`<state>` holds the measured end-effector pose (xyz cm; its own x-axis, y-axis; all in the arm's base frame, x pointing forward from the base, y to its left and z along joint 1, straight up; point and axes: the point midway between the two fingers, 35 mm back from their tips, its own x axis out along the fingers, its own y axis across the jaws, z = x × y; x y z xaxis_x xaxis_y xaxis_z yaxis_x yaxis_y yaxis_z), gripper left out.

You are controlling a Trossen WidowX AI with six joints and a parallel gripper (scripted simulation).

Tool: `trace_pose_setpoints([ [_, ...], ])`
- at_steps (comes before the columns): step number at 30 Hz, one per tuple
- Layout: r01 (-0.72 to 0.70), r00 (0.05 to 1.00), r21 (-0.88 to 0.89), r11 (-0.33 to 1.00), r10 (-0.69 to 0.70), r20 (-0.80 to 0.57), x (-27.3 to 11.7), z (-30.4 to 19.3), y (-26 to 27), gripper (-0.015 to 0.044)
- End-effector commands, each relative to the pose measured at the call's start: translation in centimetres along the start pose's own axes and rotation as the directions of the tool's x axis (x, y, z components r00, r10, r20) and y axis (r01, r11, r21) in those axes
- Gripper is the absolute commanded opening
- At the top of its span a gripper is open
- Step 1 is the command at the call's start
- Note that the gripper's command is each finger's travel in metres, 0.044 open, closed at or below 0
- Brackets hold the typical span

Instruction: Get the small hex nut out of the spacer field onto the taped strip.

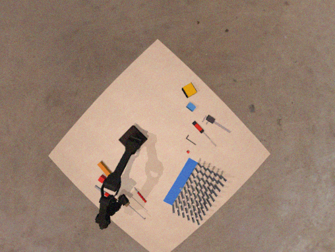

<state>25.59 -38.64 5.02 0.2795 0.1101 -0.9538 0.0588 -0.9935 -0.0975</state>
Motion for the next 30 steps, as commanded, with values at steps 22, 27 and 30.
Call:
trace_pose_setpoints([
  [22,0.007,1.000,-0.002,1.000,-0.007,-0.005,2.1,0.6,0.0,0.0000],
  [27,0.007,1.000,-0.002,1.000,-0.007,-0.005,2.5,0.8,0.0,0.0000],
  [30,0.007,1.000,-0.002,1.000,-0.007,-0.005,2.8,0.9,0.0,0.0000],
])
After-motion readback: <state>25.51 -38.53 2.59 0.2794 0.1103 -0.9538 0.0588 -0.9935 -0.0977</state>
